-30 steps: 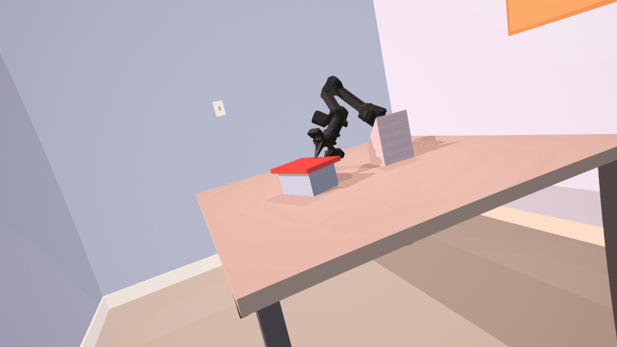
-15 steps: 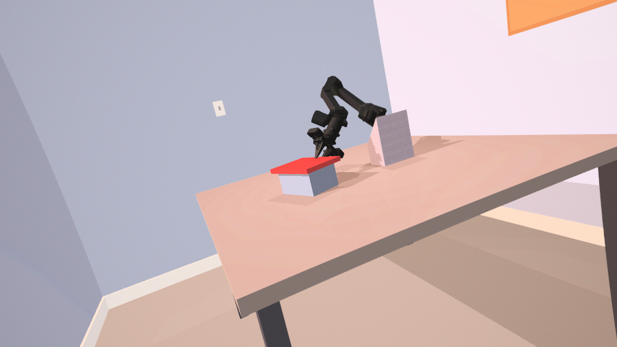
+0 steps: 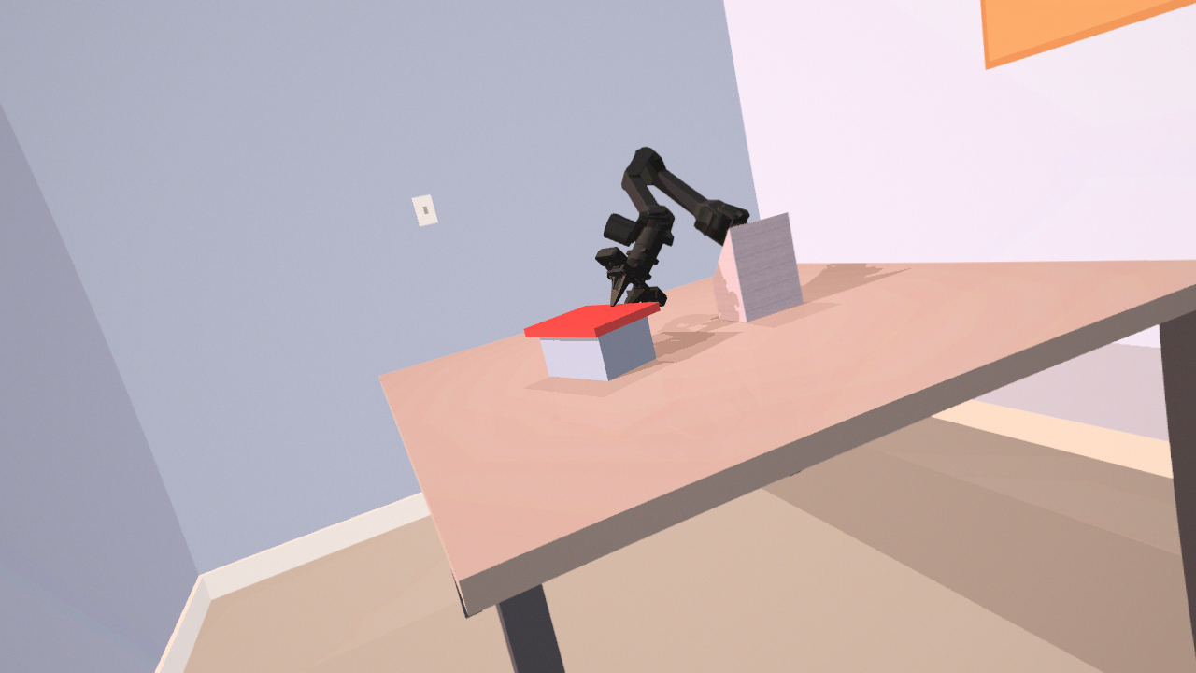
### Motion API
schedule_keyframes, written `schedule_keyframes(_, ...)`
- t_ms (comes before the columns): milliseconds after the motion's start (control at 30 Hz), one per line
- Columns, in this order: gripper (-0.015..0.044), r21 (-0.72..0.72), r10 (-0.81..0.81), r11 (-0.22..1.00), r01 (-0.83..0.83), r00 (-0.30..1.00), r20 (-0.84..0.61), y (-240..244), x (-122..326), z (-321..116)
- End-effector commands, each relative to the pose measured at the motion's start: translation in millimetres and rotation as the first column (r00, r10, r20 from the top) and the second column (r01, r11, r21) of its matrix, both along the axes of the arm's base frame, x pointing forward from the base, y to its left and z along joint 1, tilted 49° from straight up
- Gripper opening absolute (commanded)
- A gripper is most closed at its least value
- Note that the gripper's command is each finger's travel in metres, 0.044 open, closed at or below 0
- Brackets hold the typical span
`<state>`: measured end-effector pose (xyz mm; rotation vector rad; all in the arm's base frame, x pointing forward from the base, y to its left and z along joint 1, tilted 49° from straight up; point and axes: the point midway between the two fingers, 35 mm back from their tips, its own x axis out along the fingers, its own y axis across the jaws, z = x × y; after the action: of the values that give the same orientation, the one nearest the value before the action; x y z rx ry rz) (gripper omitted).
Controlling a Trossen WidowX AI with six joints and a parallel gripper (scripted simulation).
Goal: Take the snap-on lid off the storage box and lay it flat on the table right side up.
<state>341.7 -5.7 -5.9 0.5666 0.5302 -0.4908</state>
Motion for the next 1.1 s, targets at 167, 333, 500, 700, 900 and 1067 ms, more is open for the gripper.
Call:
schedule_keyframes(167, 0.0000, 0.001, 0.000, 1.000, 0.000, 1.000, 0.001, 2.0, -0.4, 1.7)
schedule_keyframes(333, 0.0000, 0.001, 0.000, 1.000, 0.000, 1.000, 0.001, 2.7, -0.6, 2.3)
schedule_keyframes(500, 0.0000, 0.001, 0.000, 1.000, 0.000, 1.000, 0.001, 3.4, -0.8, 3.0)
schedule_keyframes(700, 0.0000, 0.001, 0.000, 1.000, 0.000, 1.000, 0.001, 4.3, -1.0, 3.8)
schedule_keyframes(900, 0.0000, 0.001, 0.000, 1.000, 0.000, 1.000, 0.001, 5.2, -1.2, 4.6)
schedule_keyframes(1067, 0.0000, 0.001, 0.000, 1.000, 0.000, 1.000, 0.001, 6.0, -1.3, 5.3)
